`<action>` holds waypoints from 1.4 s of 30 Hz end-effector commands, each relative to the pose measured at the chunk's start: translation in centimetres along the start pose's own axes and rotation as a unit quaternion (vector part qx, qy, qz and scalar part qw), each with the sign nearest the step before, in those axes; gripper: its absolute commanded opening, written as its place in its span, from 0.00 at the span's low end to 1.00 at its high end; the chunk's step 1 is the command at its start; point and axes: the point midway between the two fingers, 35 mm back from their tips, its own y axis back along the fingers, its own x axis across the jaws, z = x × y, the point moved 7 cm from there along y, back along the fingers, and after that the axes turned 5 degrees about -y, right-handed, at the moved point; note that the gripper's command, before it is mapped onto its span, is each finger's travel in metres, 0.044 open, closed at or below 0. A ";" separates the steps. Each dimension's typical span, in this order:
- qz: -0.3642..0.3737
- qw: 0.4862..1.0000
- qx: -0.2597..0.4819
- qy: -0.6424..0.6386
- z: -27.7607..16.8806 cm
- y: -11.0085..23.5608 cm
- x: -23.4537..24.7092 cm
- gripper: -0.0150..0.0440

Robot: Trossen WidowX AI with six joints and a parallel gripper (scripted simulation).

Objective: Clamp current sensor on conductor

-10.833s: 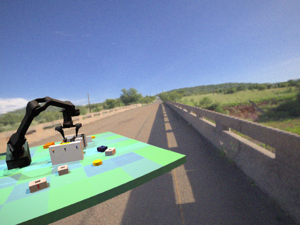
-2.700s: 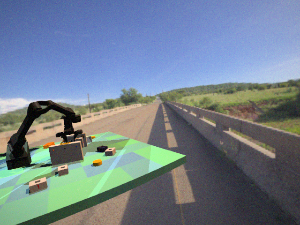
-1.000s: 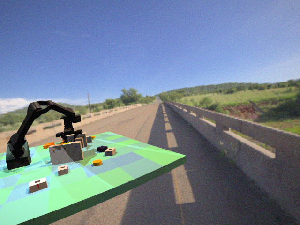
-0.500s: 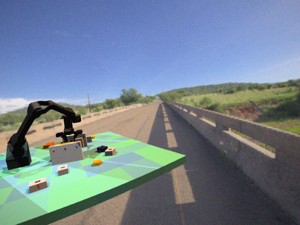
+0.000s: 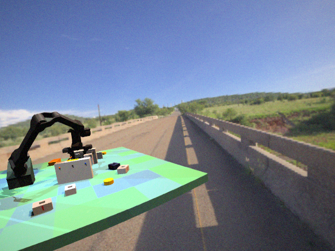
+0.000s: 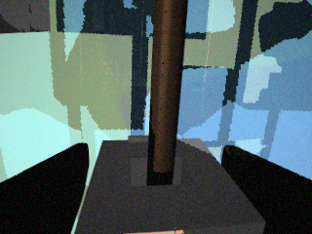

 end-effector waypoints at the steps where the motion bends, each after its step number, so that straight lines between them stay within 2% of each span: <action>1: 0.001 1.000 -0.001 0.001 0.0 0.0 0.0 0.88; 4: 0.007 1.000 0.000 0.001 -0.1 0.2 -0.1 1.00; 15: 0.001 1.000 0.000 0.000 -0.1 0.0 0.0 0.51; 27: 0.001 1.000 0.000 0.000 -0.1 0.0 0.0 0.38; 30: 0.002 1.000 0.001 0.000 0.0 0.1 -0.1 0.25; 42: 0.001 1.000 0.001 0.001 0.0 0.0 -0.1 0.25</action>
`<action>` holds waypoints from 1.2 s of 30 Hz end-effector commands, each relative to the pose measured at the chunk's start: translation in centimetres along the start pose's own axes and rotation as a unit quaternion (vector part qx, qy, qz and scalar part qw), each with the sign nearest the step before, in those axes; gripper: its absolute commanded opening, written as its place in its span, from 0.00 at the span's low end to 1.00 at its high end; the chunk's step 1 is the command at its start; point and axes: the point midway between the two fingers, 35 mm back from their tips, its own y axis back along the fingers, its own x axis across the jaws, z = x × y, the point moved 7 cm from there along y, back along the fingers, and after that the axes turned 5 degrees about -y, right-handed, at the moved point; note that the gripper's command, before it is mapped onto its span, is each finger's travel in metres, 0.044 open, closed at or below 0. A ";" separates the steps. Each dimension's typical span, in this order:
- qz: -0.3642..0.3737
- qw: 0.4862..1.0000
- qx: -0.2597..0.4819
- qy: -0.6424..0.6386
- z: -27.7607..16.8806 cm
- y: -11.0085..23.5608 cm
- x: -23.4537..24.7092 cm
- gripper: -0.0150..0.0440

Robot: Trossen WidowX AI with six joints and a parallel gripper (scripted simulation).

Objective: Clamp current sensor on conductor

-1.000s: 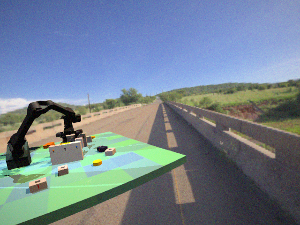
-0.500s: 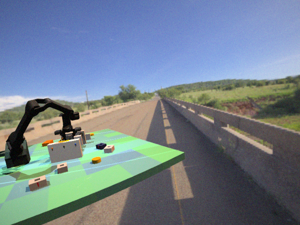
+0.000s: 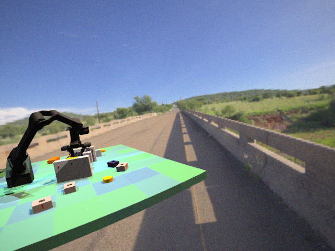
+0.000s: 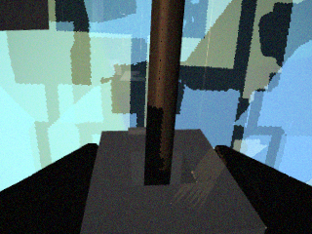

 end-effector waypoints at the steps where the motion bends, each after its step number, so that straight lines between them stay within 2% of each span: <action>1: 0.000 1.000 0.000 0.000 0.0 0.0 0.0 0.25; 6: -0.021 1.000 -0.002 0.000 0.0 0.0 0.6 0.25; 18: -0.020 1.000 -0.003 0.001 0.0 -0.5 0.6 0.25; 28: -0.020 1.000 -0.004 0.003 0.0 -0.1 0.5 0.68; 36: -0.020 1.000 -0.004 0.003 0.0 -0.1 0.5 0.68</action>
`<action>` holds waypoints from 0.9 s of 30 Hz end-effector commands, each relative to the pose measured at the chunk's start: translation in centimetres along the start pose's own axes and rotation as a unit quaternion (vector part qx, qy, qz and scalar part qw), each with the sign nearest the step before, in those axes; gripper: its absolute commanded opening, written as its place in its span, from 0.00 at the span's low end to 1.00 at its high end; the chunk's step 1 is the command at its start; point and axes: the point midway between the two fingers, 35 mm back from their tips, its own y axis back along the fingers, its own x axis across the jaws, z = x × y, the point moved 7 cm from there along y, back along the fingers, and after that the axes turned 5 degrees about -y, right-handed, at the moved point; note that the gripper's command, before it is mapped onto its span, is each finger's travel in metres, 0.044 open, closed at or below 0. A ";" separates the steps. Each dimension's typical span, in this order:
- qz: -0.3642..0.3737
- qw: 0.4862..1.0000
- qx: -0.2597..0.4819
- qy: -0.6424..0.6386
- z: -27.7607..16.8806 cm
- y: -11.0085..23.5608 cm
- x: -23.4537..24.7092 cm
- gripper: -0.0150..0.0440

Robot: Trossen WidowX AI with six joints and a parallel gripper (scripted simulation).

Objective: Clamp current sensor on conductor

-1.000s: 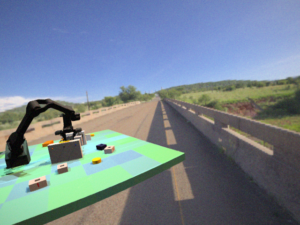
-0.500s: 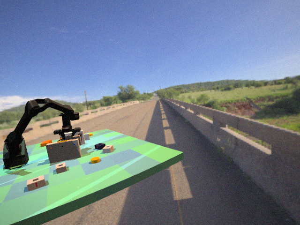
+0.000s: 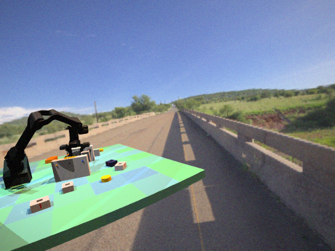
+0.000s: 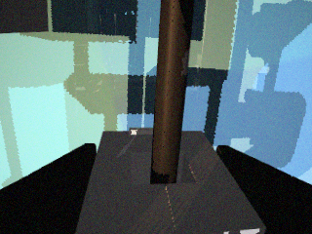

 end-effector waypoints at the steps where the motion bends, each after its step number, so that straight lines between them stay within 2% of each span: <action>1: 0.000 1.000 0.000 0.000 0.0 0.0 0.0 0.68; 25: 0.000 1.000 0.000 0.000 0.0 0.0 0.0 0.68; 27: 0.000 1.000 0.000 0.000 0.0 0.0 0.0 0.77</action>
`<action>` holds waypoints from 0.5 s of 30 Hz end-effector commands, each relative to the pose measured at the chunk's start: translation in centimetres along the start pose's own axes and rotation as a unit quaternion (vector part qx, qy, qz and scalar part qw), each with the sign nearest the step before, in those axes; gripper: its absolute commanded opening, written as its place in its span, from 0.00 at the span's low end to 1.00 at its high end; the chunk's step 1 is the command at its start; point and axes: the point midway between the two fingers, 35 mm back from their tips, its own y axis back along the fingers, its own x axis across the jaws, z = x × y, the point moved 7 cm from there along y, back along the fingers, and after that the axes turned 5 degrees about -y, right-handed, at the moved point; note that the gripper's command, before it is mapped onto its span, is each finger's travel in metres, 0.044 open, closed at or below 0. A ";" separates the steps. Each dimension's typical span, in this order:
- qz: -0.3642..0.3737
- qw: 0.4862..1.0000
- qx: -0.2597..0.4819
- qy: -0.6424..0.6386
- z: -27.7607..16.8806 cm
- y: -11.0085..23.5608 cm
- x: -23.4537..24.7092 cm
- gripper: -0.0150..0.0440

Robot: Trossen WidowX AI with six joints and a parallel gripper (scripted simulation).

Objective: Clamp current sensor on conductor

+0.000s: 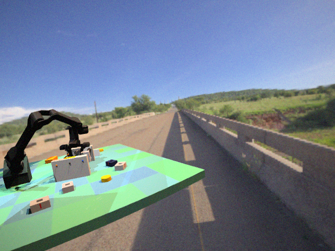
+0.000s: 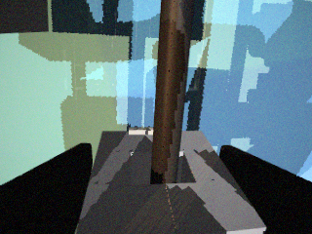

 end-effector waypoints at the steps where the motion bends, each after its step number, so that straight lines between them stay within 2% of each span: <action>1: 0.000 1.000 0.000 0.000 0.0 0.0 0.0 0.81; 5: 0.000 1.000 0.000 0.000 0.0 0.0 0.0 0.99; 13: 0.000 1.000 0.000 0.000 0.0 0.0 0.0 1.00; 15: 0.002 1.000 0.001 0.000 -0.1 1.0 0.0 1.00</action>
